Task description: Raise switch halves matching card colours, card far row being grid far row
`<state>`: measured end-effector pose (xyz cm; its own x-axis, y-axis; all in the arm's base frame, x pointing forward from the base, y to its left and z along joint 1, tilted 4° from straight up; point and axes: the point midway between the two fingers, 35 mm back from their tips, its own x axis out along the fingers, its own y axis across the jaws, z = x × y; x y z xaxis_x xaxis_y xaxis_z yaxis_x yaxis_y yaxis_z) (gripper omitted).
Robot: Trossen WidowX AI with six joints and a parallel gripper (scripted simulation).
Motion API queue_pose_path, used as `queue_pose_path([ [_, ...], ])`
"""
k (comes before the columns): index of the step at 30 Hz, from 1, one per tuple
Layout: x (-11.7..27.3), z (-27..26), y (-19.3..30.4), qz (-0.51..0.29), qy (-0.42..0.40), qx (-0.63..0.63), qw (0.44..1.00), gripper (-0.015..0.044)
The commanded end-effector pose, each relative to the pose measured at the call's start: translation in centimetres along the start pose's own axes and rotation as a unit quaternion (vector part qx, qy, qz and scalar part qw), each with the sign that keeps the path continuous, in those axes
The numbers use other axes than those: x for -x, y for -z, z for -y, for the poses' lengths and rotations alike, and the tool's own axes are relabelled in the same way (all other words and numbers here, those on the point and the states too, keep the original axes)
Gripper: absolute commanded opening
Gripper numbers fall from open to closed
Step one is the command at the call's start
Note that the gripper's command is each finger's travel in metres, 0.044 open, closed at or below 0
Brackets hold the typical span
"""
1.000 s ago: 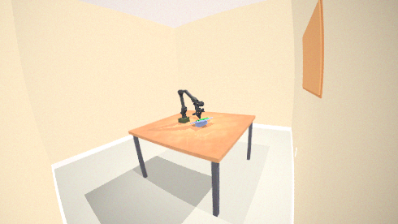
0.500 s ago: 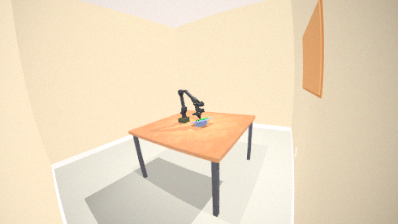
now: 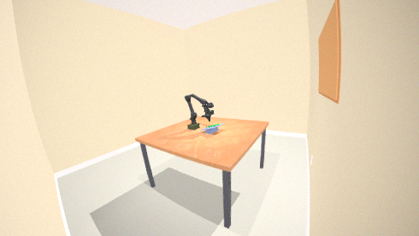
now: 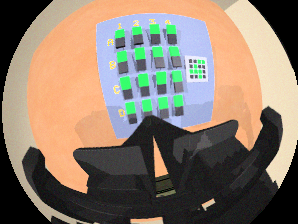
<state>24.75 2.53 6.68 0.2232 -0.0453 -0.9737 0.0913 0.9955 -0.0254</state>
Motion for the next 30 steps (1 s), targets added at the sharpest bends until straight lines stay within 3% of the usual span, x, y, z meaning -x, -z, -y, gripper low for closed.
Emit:
queue_pose_path([
  [1, 1.2, 0.1, 0.2, 0.0, 0.002, -0.001, 1.0, 0.0],
  [11, 1.2, 2.7, 2.1, -0.001, 0.003, -0.001, 1.0, 0.0],
  [16, -2.1, 2.7, 2.1, 0.012, 0.003, -0.001, 1.0, 0.0],
  [30, -3.3, 2.7, 2.2, 0.012, 0.004, 0.0, 1.0, 0.0],
])
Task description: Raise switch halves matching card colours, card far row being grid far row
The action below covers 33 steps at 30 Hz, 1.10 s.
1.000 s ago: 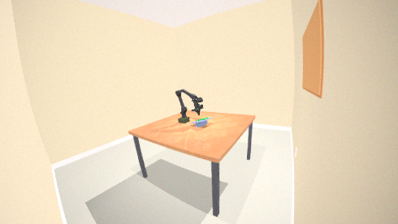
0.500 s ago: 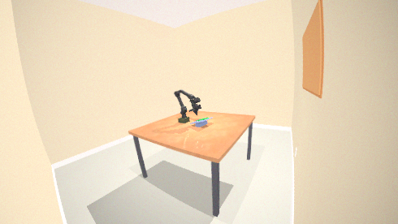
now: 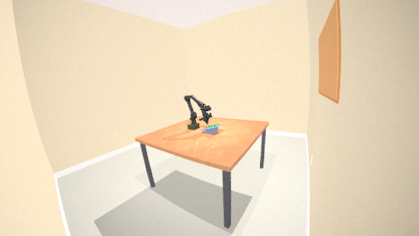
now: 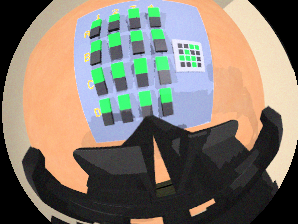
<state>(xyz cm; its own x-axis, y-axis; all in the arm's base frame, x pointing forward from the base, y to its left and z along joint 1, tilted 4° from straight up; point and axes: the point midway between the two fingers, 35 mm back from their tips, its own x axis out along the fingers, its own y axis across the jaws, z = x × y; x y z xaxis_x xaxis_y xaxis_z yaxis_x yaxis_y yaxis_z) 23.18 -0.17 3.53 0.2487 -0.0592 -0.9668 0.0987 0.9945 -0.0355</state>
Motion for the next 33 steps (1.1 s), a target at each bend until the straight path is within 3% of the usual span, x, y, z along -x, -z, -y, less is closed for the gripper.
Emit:
queue_pose_path([
  [1, -0.5, 0.0, 0.2, -0.001, -0.002, 0.002, 1.0, 0.0],
  [33, -1.9, -0.1, 0.2, -0.001, -0.002, 0.002, 1.0, 0.0],
])
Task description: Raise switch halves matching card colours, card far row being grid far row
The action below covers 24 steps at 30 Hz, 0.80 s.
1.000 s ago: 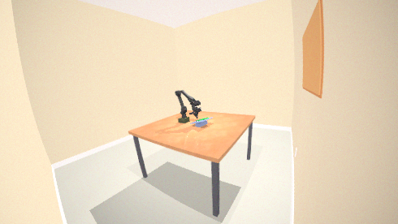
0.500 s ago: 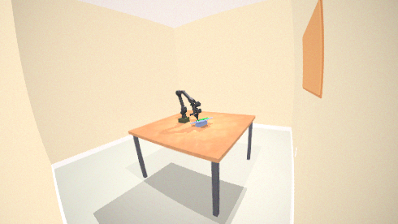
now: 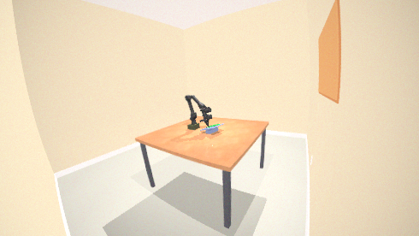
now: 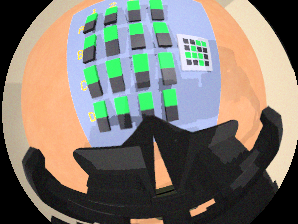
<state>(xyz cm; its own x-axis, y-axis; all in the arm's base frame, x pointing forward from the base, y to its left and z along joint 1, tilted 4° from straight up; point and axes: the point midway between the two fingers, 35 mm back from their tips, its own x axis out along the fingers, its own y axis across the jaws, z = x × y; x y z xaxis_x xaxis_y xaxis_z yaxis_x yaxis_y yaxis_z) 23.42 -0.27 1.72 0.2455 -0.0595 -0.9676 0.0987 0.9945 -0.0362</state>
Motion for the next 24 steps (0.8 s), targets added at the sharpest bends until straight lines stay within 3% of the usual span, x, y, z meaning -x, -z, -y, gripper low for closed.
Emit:
queue_pose_path([
  [1, -0.03, -0.07, 0.0, 0.0, -0.003, 0.002, 1.0, 0.0],
  [24, -0.34, -0.07, 0.01, 0.0, -0.003, 0.002, 1.0, 0.0],
])
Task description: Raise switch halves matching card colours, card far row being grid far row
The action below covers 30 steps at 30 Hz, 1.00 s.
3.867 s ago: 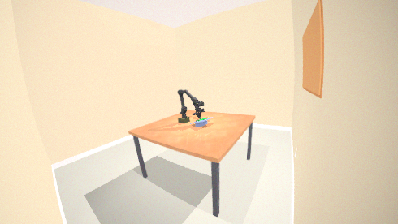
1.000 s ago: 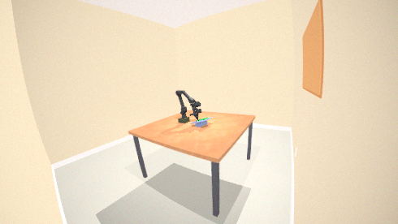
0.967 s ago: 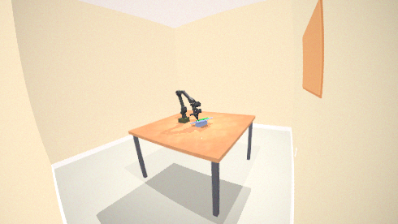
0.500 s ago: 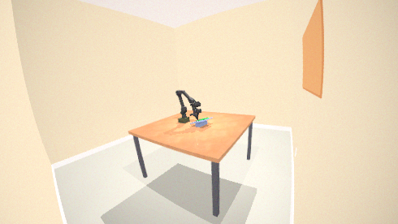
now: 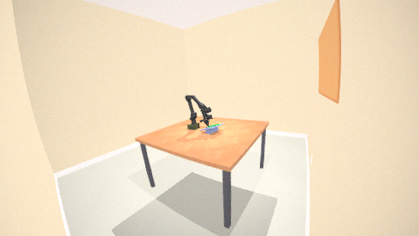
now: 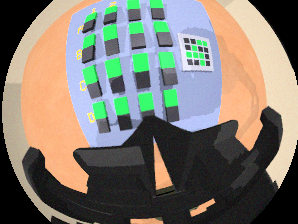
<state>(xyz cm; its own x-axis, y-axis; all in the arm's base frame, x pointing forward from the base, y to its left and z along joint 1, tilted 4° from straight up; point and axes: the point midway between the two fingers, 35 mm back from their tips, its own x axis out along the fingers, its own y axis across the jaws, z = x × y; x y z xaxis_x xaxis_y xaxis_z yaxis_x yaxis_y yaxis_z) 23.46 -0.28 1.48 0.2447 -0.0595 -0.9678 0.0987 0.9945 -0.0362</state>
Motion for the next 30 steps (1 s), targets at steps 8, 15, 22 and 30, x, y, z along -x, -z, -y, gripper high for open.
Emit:
queue_pose_path([
  [8, -0.2, -0.1, 0.0, 0.001, -0.003, 0.002, 1.0, 0.0],
  [15, -0.3, -0.1, 0.0, 0.001, -0.003, 0.002, 1.0, 0.0],
  [22, -0.1, 0.0, -0.1, 0.0, 0.0, 0.0, 1.0, 0.0],
  [30, 6.1, 0.0, -0.3, -0.013, -0.003, 0.002, 1.0, 0.0],
])
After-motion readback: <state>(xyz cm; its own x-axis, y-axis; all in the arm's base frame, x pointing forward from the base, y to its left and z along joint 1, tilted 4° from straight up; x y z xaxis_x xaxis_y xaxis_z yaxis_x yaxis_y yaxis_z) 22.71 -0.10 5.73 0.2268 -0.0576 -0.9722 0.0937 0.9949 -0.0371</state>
